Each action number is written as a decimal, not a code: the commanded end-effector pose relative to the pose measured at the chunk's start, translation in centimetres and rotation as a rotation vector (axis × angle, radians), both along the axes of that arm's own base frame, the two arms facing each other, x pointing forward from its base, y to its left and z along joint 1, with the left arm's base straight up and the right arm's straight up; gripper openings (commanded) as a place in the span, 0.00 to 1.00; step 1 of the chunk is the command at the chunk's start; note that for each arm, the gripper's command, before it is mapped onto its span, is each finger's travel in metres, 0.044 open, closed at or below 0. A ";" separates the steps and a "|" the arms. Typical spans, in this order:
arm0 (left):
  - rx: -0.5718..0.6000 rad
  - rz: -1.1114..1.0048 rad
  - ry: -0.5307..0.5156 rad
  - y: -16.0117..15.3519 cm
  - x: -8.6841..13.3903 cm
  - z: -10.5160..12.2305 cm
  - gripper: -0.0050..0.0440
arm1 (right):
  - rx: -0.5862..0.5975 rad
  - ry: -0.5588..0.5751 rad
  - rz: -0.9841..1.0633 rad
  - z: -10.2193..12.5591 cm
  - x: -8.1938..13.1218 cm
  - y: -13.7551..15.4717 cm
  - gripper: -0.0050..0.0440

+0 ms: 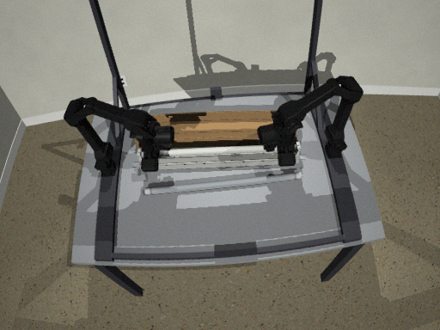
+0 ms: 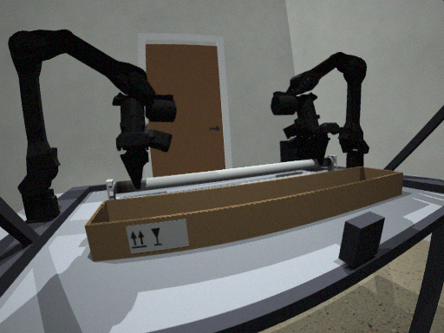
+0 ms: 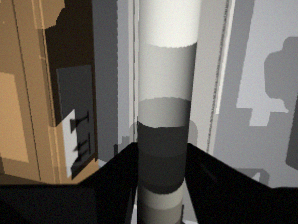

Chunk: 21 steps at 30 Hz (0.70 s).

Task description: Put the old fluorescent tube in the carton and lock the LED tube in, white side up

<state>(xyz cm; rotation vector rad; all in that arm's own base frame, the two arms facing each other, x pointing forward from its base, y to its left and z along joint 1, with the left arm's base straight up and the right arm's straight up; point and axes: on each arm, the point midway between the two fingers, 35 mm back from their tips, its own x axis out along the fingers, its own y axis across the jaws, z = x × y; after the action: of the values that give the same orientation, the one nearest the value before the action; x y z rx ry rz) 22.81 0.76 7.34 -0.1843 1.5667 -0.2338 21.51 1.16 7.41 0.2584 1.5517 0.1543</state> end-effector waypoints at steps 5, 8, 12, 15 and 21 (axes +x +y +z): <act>-0.109 -0.008 -0.016 0.4 0.5 0.4 0.28 | 0.114 -0.026 0.004 0.3 0.3 -0.4 0.27; -0.119 -0.008 -0.016 0.4 0.5 0.4 0.28 | 0.124 -0.027 0.004 0.3 0.3 -0.4 0.27; -0.119 -0.008 -0.016 0.4 0.5 0.4 0.28 | 0.124 -0.027 0.004 0.3 0.3 -0.4 0.27; -0.119 -0.008 -0.016 0.4 0.5 0.4 0.28 | 0.124 -0.027 0.004 0.3 0.3 -0.4 0.27; -0.119 -0.008 -0.016 0.4 0.5 0.4 0.28 | 0.124 -0.027 0.004 0.3 0.3 -0.4 0.27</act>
<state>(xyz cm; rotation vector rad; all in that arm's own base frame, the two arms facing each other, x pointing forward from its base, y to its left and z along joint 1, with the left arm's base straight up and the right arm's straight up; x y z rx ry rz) 22.83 1.05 7.23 -0.2747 1.5619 -0.3304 21.50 0.85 7.32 0.3503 1.5370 0.2517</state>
